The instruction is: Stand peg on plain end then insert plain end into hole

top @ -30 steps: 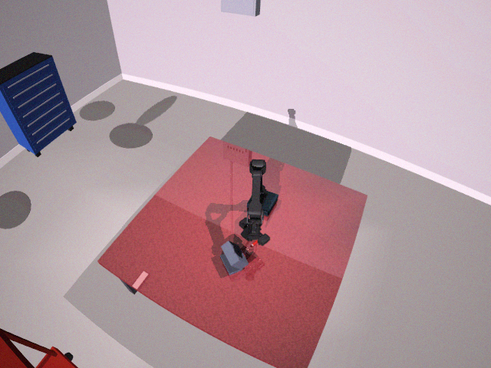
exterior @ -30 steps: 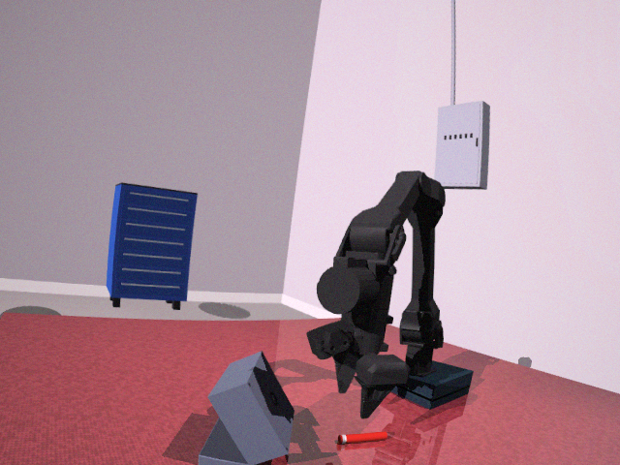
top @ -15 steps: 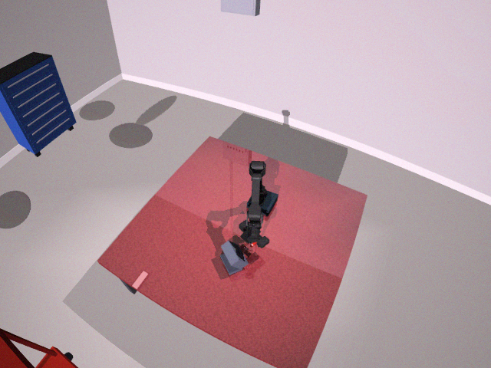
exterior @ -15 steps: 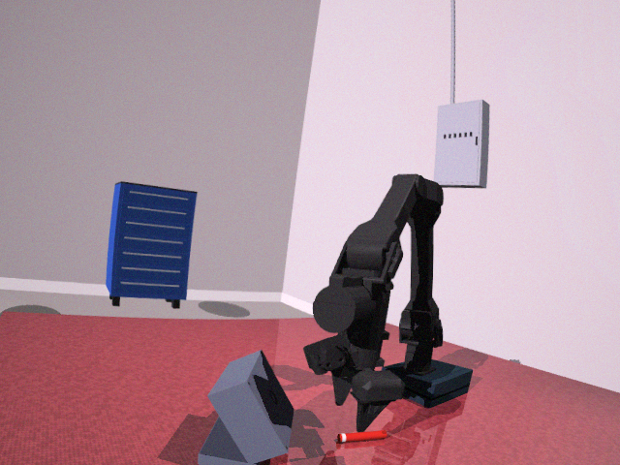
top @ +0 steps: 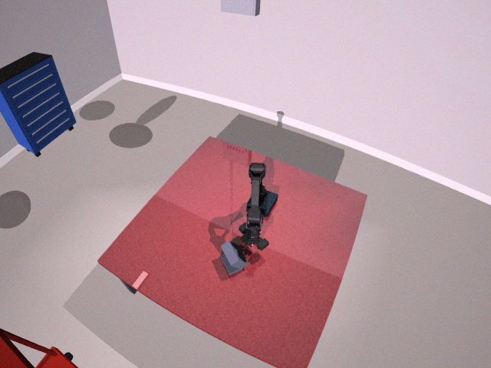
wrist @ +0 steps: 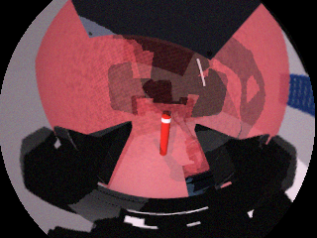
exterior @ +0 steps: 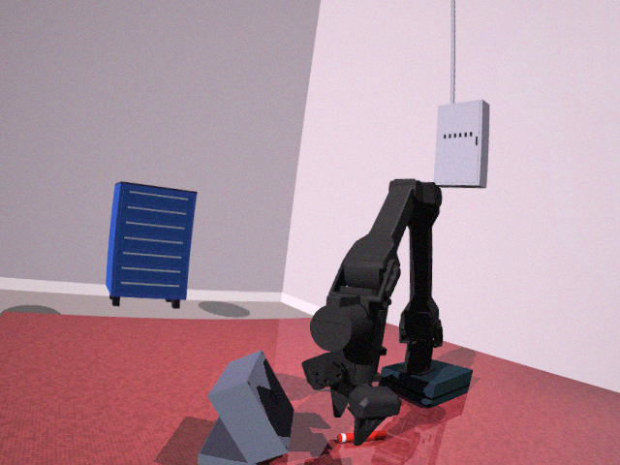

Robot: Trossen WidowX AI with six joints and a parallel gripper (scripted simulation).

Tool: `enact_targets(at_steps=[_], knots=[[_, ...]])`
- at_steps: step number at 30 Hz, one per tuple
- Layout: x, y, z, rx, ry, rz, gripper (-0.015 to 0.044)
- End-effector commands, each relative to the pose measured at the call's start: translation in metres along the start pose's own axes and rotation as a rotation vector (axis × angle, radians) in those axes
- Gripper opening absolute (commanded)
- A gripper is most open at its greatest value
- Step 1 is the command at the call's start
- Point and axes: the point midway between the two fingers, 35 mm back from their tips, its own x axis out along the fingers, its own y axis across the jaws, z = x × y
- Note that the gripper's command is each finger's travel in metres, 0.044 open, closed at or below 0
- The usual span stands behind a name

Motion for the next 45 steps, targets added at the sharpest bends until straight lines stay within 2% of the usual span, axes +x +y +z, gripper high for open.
enact_targets(at_steps=[1,9,22,30,39,45], knots=[[0.0083,-0.0027,-0.0023,-0.007,0.005,-0.008,0.044],[0.0182,-0.0037,-0.0033,-0.007,0.005,-0.008,0.044],[0.0182,-0.0037,-0.0033,-0.007,0.005,-0.008,0.011],[0.0182,-0.0037,-0.0033,-0.007,0.005,-0.008,0.011],[0.0182,-0.0037,-0.0033,-0.007,0.005,-0.008,0.005],[0.0178,-0.0036,-0.0035,-0.005,0.001,-0.008,0.0049]])
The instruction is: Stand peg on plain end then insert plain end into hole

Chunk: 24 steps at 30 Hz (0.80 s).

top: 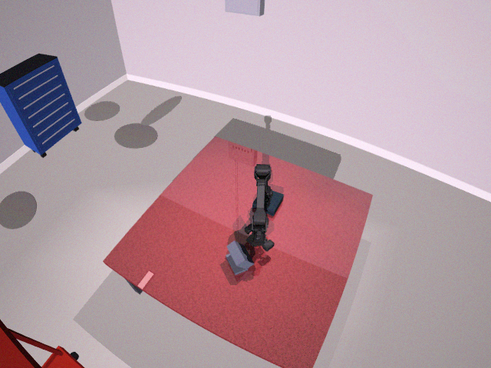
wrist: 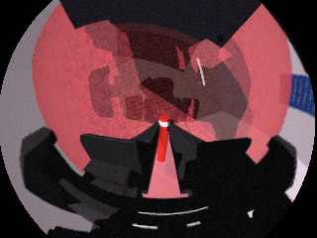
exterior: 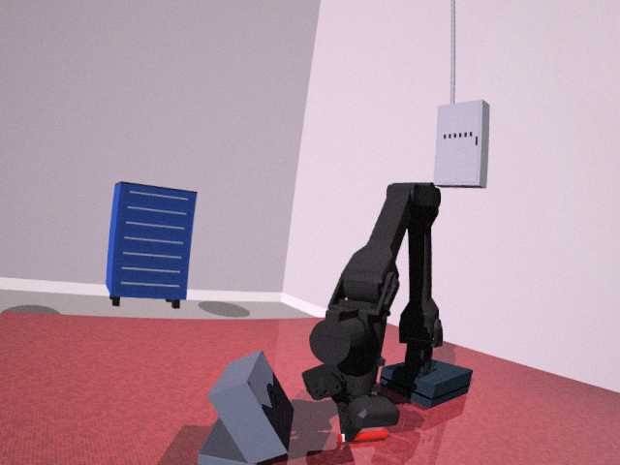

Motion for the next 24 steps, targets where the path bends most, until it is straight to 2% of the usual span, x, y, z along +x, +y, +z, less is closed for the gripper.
enact_targets(at_steps=[1,24], knots=[[0.0,0.0,0.0,-0.003,-0.009,-0.001,0.0049],[-0.014,0.0,-0.009,-0.001,-0.214,0.0,0.0049]])
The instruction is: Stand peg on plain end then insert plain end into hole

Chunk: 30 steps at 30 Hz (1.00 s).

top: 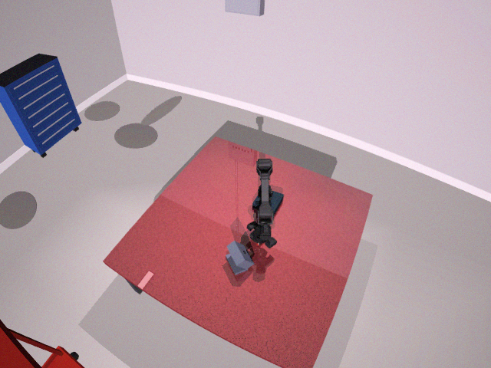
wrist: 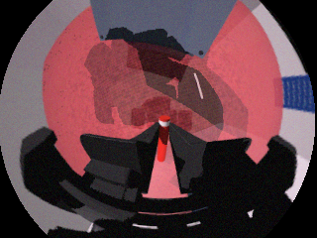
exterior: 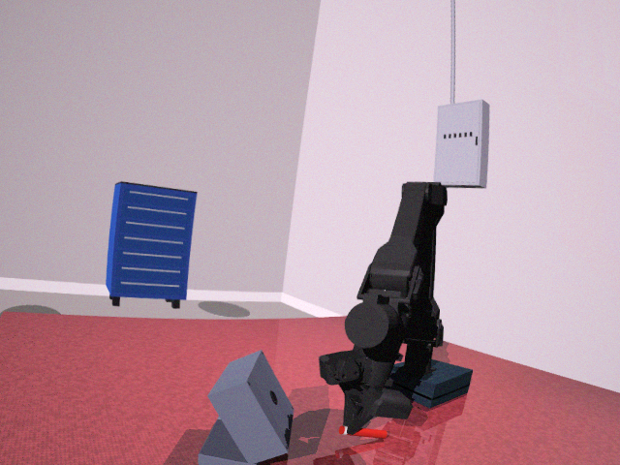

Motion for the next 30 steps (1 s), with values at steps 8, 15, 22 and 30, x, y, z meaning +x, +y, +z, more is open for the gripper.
enact_targets(at_steps=[8,15,22,30], knots=[[-0.005,-0.002,-0.006,0.003,-0.09,-0.005,0.0049],[-0.009,-0.001,-0.009,0.003,-0.15,-0.005,0.0049],[-0.012,-0.001,-0.012,0.003,-0.21,-0.005,0.0049],[-0.016,-0.001,-0.015,0.002,-0.279,-0.005,0.0049]])
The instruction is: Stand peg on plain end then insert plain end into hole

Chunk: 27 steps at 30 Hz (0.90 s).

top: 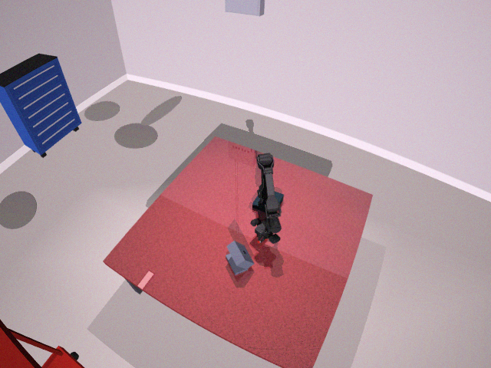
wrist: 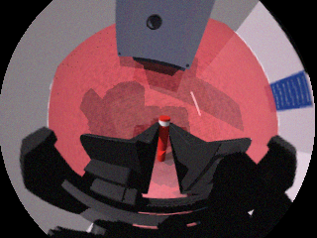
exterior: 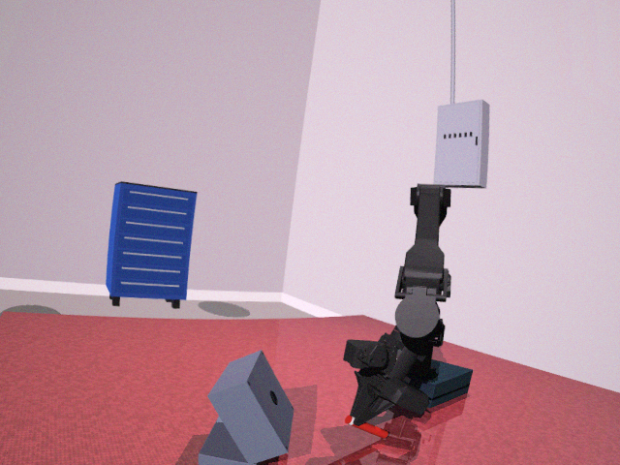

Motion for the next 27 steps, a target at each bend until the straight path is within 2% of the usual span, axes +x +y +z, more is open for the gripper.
enact_targets(at_steps=[1,27], knots=[[-0.001,-0.002,-0.003,0.003,-0.031,-0.005,0.0049],[-0.015,-0.002,-0.014,0.002,-0.254,-0.005,0.0049]])
